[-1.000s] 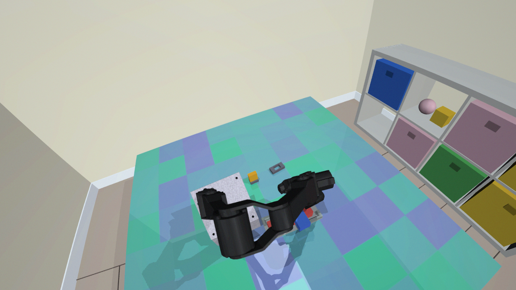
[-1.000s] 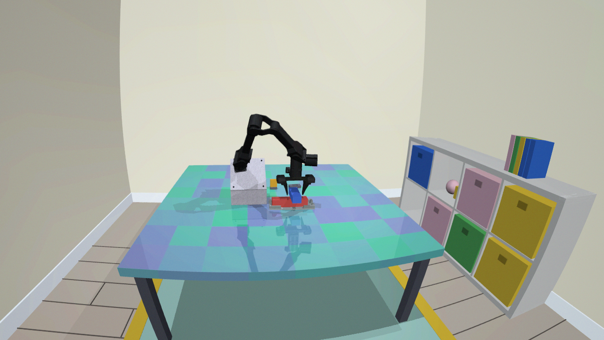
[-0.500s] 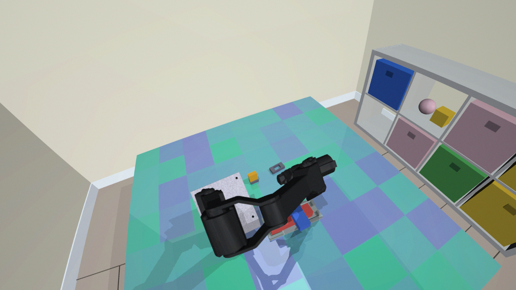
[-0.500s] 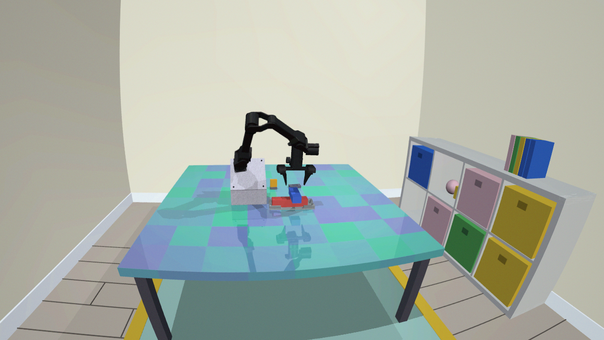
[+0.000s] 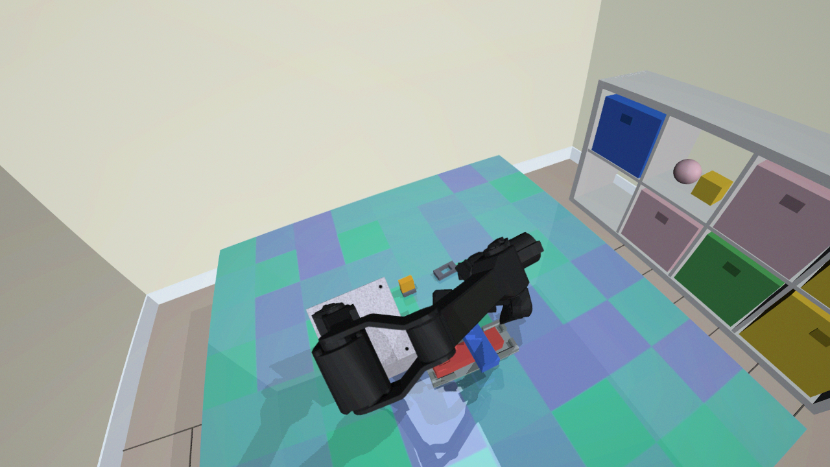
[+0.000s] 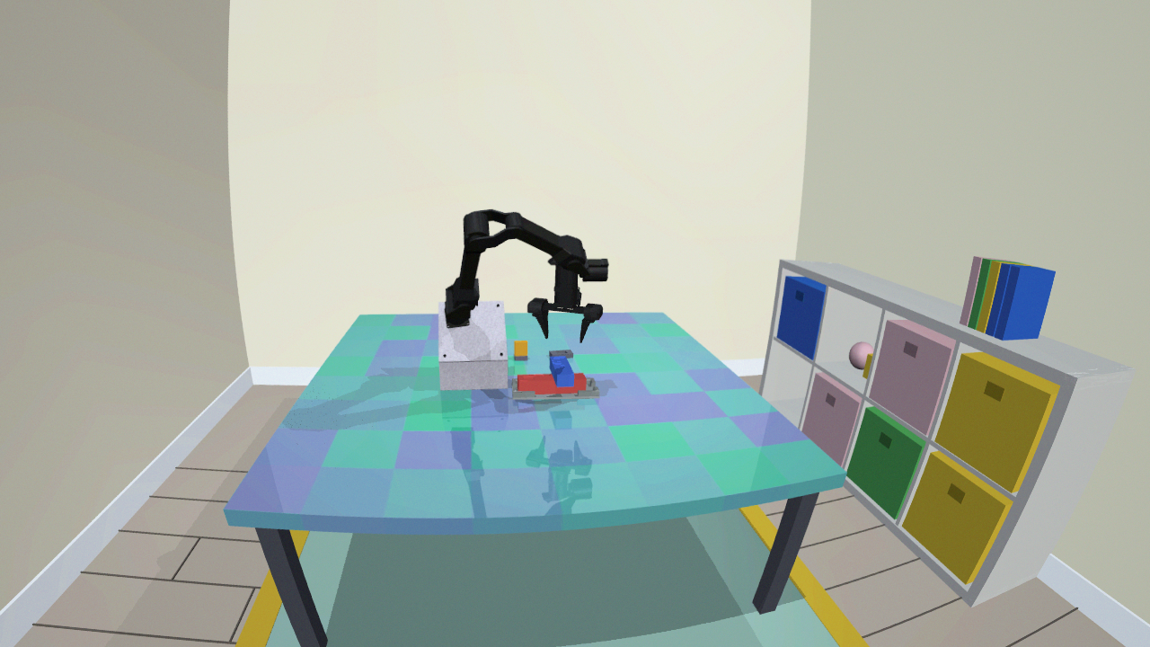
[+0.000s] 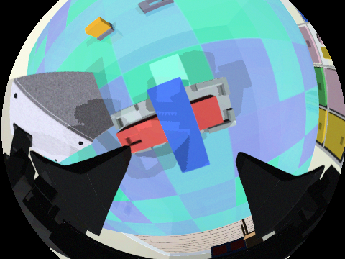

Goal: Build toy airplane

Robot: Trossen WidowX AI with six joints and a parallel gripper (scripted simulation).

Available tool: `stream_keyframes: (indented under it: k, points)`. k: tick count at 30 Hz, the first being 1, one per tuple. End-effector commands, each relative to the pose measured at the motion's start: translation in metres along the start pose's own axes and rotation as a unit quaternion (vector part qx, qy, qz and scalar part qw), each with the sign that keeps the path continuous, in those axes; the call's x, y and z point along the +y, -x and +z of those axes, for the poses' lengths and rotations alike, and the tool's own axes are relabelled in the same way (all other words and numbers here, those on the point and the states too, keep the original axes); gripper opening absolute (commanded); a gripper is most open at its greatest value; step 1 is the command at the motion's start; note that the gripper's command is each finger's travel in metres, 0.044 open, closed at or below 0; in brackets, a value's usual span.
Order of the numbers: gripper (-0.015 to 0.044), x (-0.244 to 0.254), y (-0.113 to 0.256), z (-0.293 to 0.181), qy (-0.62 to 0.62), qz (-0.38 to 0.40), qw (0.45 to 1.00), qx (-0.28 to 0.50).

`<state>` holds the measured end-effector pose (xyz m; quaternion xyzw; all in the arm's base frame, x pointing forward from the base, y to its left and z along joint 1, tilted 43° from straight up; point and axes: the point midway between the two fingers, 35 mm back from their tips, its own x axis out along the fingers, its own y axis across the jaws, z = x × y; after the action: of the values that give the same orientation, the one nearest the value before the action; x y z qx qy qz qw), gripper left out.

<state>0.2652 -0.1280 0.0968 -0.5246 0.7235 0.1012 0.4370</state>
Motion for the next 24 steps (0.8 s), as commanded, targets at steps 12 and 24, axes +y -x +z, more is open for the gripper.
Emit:
stream_keyframes:
  k: [12, 24]
  points:
    - [0.044, -0.0016, -0.0025, -0.0007, -0.529, -0.001, 0.849, 0.001]
    - [0.044, -0.0016, -0.0025, -0.0007, -0.529, -0.001, 0.849, 0.001]
